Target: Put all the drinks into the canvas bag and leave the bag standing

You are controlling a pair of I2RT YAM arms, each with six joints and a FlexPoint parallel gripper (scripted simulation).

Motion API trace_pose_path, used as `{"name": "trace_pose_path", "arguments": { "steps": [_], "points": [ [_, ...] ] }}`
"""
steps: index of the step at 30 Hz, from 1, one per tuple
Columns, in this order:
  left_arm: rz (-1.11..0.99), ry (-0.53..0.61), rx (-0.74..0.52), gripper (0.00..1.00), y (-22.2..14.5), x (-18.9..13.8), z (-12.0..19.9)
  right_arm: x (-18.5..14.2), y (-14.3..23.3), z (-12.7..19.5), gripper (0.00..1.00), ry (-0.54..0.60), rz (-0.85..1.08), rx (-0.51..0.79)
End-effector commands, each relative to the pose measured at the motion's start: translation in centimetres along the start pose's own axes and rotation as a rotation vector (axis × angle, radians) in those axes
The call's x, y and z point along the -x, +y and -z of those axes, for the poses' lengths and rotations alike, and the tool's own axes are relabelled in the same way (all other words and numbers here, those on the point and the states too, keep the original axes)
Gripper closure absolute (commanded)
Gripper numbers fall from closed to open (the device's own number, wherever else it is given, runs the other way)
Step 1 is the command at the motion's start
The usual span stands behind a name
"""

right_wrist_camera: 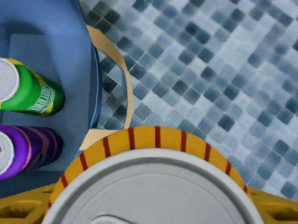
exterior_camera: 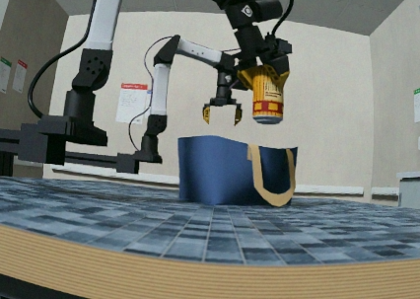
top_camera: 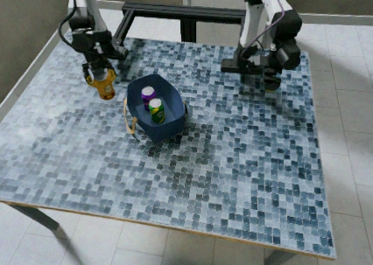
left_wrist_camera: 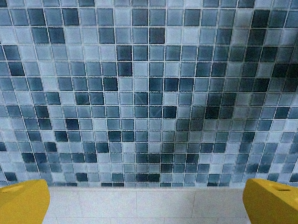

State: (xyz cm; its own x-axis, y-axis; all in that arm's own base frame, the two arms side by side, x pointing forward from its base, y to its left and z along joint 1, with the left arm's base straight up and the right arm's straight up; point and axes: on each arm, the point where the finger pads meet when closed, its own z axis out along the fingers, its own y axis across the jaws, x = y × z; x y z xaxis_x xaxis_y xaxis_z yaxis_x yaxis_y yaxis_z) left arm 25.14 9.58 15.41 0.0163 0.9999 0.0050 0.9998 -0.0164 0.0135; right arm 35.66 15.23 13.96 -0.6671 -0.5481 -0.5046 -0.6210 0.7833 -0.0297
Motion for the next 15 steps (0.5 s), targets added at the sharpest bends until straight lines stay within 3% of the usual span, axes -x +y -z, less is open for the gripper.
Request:
{"name": "trace_pose_path", "arguments": {
  "steps": [1, 15],
  "points": [
    [-0.011, 0.024, 0.064, 0.00, 0.8, -0.1, 1.5, 4.5, 0.3, 1.2, 0.33, -0.127, 0.004, -0.033],
    [-0.011, 0.024, 0.064, 0.00, 0.8, -0.1, 1.5, 6.8, 2.9, 0.0, 0.33, -0.128, -0.005, -0.033]
  ]
}}
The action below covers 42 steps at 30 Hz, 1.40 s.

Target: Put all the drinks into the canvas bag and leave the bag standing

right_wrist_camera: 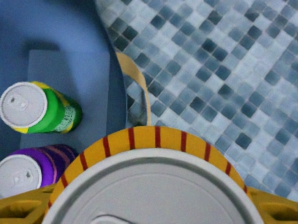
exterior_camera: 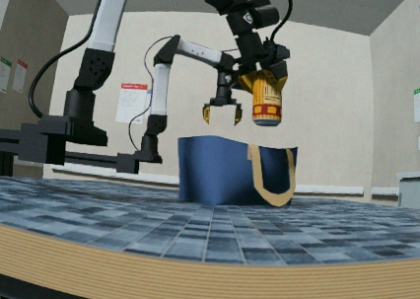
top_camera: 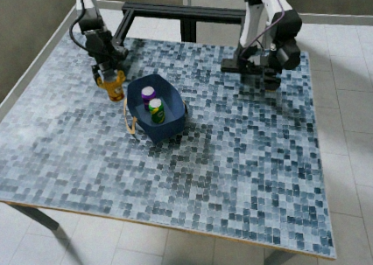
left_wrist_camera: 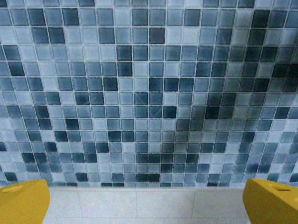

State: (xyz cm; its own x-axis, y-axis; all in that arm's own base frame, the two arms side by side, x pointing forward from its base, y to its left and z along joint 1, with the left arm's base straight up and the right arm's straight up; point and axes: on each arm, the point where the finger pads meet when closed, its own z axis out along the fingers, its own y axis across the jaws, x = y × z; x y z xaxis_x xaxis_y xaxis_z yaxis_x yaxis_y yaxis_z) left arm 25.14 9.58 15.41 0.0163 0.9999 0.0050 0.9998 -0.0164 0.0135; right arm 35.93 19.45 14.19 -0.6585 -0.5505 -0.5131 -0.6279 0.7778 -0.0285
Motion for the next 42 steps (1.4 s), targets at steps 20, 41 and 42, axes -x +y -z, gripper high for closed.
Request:
{"name": "trace_pose_path", "arguments": {
  "steps": [20, 41, 42],
  "points": [
    [-0.011, 0.024, 0.064, 0.00, 0.8, -0.1, 1.5, 4.9, 0.3, 2.5, 0.33, -0.158, 0.004, -0.032],
    [-0.011, 0.024, 0.064, 0.00, 0.8, -0.1, 1.5, 4.4, 0.7, 2.3, 0.33, -0.157, 0.009, -0.027],
    [-0.011, 0.024, 0.064, 0.00, 0.8, -0.1, 1.5, 4.7, 1.1, 2.1, 0.33, -0.154, -0.004, -0.038]
  ]
}}
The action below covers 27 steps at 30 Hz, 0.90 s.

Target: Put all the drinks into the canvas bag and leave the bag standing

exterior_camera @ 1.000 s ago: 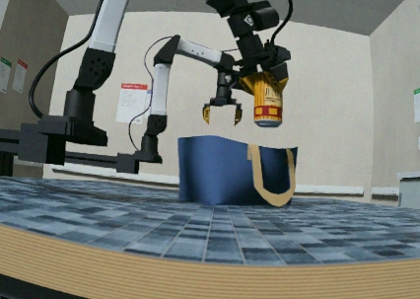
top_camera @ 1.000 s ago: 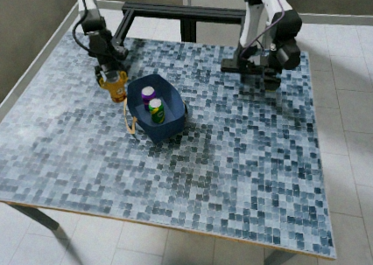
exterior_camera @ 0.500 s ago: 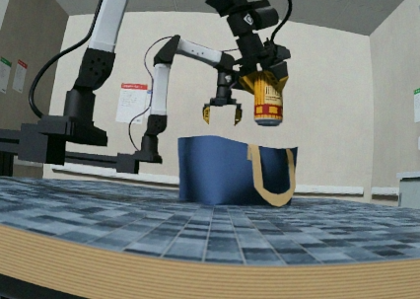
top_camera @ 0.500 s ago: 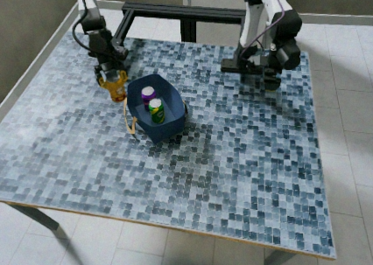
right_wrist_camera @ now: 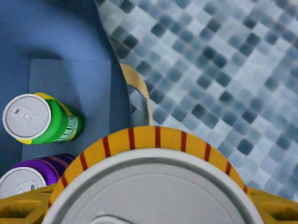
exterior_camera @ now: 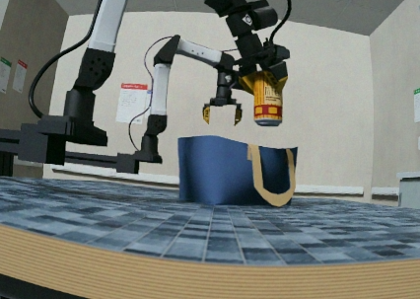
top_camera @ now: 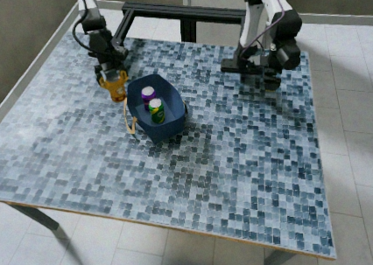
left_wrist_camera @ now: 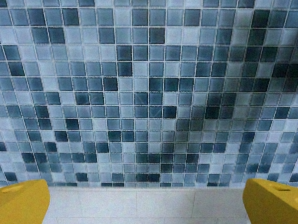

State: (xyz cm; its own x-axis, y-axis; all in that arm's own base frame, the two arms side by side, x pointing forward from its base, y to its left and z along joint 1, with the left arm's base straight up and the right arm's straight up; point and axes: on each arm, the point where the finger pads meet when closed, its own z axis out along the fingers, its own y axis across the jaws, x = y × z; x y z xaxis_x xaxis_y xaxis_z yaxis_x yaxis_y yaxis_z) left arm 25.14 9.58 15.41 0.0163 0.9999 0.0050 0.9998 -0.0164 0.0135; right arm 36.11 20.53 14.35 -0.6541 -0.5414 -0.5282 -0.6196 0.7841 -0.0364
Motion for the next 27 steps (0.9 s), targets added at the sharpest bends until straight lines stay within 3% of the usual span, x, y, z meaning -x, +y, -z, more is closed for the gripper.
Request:
{"name": "trace_pose_path", "arguments": {
  "steps": [1, 19, 24, 27],
  "points": [
    [-0.011, 0.024, 0.064, 0.00, 0.8, -0.1, 1.5, 3.5, 0.6, 0.7, 0.33, -0.099, -0.003, -0.020],
    [-0.011, 0.024, 0.064, 0.00, 0.8, -0.1, 1.5, 6.2, 4.3, -0.5, 0.33, -0.067, -0.007, -0.005],
    [-0.011, 0.024, 0.064, 0.00, 0.8, -0.1, 1.5, 7.6, 4.7, -0.1, 0.33, -0.115, 0.005, -0.003],
    [-0.011, 0.024, 0.064, 0.00, 0.8, -0.1, 1.5, 7.6, 5.5, -1.4, 0.33, -0.077, -0.013, -0.007]
  ]
}}
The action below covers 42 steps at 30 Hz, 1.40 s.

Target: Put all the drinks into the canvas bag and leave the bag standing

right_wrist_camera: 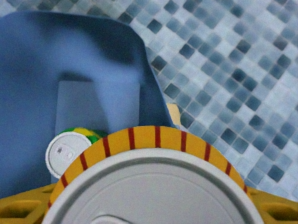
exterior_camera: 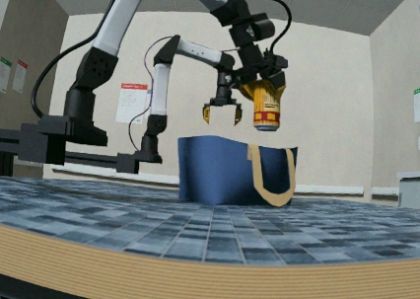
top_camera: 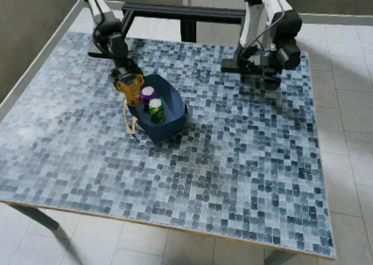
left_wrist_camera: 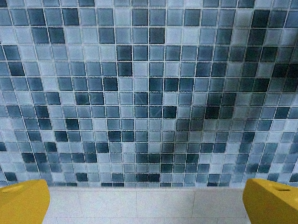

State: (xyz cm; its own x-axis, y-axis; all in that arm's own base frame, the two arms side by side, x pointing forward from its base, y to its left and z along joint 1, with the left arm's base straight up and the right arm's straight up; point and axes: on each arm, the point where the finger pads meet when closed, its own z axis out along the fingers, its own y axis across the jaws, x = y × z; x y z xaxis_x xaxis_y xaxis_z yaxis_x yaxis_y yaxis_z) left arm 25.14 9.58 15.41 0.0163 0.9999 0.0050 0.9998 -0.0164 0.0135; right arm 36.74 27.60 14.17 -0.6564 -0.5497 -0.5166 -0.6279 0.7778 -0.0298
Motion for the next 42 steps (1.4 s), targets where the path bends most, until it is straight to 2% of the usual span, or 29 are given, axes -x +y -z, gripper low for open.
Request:
{"name": "trace_pose_path", "arguments": {
  "steps": [1, 3, 7, 11, 19, 31, 34, 38, 41, 42],
  "points": [
    [-0.011, 0.024, 0.064, 0.00, 0.8, -0.1, 1.5, 3.8, 0.6, 1.2, 0.33, -0.100, -0.018, -0.016],
    [-0.011, 0.024, 0.064, 0.00, 0.8, -0.1, 1.5, 3.5, 1.2, 1.2, 0.33, -0.073, -0.016, -0.011],
    [-0.011, 0.024, 0.064, 0.00, 0.8, -0.1, 1.5, 4.8, 2.2, 0.8, 0.33, -0.092, -0.016, -0.006],
    [-0.011, 0.024, 0.064, 0.00, 0.8, -0.1, 1.5, 5.9, 1.3, 2.6, 0.33, -0.146, -0.003, -0.005],
    [-0.011, 0.024, 0.064, 0.00, 0.8, -0.1, 1.5, 5.9, 2.2, 2.7, 0.33, -0.153, -0.006, 0.000],
    [-0.011, 0.024, 0.064, 0.00, 0.8, -0.1, 1.5, 5.5, 1.6, 2.6, 0.33, -0.150, -0.007, -0.002],
    [-0.011, 0.024, 0.064, 0.00, 0.8, -0.1, 1.5, 4.4, 1.5, 1.8, 0.33, -0.122, -0.005, -0.002],
    [-0.011, 0.024, 0.064, 0.00, 0.8, -0.1, 1.5, 5.4, 2.0, 2.5, 0.33, -0.149, -0.001, 0.005],
    [-0.011, 0.024, 0.064, 0.00, 0.8, -0.1, 1.5, 5.6, 2.6, 2.2, 0.33, -0.142, -0.015, -0.005],
    [-0.011, 0.024, 0.064, 0.00, 0.8, -0.1, 1.5, 4.9, 2.8, 0.2, 0.33, -0.097, -0.015, -0.007]
  ]
}}
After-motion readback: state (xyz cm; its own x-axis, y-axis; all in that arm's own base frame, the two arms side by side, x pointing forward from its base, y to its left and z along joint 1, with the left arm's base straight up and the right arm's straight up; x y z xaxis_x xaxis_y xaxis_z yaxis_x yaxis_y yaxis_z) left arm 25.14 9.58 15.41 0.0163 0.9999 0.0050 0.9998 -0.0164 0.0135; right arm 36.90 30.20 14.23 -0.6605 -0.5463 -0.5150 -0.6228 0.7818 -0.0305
